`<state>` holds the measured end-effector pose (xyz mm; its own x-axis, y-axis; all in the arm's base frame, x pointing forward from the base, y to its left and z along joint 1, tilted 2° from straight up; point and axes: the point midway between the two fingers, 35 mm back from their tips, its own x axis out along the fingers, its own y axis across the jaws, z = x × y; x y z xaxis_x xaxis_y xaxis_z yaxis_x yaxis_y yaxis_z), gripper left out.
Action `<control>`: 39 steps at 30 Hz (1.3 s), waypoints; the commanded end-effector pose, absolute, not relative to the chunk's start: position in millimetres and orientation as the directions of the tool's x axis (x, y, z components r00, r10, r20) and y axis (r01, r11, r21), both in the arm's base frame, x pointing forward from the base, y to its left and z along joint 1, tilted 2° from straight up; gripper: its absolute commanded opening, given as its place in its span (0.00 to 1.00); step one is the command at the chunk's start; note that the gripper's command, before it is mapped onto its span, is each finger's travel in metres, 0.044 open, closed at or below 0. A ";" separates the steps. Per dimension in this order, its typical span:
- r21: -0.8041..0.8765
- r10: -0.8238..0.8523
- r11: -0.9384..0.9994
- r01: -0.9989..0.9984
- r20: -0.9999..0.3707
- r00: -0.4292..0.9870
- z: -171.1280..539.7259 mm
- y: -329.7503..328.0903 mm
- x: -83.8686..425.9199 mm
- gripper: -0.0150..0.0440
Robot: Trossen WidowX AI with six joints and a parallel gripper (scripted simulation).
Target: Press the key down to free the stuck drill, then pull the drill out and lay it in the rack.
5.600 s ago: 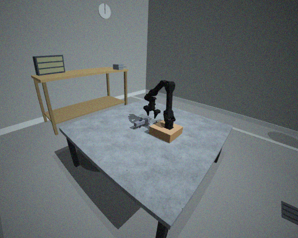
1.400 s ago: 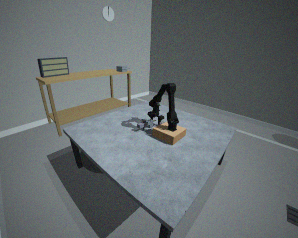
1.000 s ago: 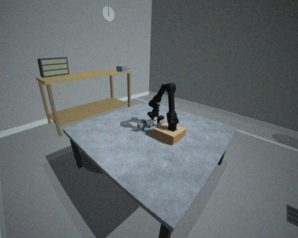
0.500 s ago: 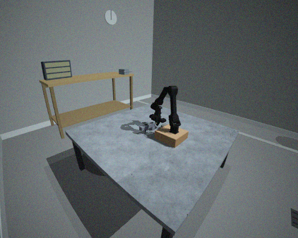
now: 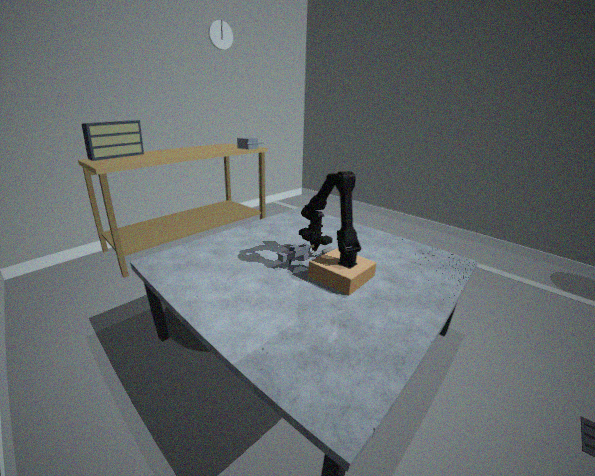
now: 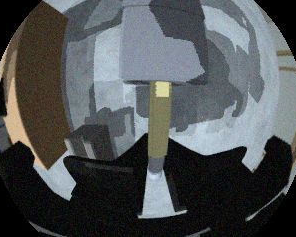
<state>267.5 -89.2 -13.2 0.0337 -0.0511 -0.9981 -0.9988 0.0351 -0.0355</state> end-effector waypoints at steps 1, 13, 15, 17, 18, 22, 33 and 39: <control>-0.035 -0.050 0.035 -0.999 -0.998 0.033 -13.6 -93.4 267.6 0.25; -0.035 -0.052 0.035 -0.999 -0.998 0.033 -12.9 -111.2 267.4 0.25; -0.035 -0.052 0.035 -0.999 -0.998 0.033 -12.7 -114.9 267.3 0.25; -0.035 -0.052 0.035 -0.999 -0.998 0.033 -12.5 -118.6 267.2 0.25; -0.035 -0.052 0.035 -0.999 -0.998 0.033 -12.5 -119.6 267.2 0.25; -0.035 -0.053 0.035 -0.999 -0.998 0.033 -12.3 -125.1 267.0 0.25; -0.035 -0.054 0.035 -0.999 -0.998 0.033 -11.7 -141.8 266.3 0.25; -0.035 -0.055 0.035 -0.999 -0.998 0.033 -11.4 -150.5 265.9 0.25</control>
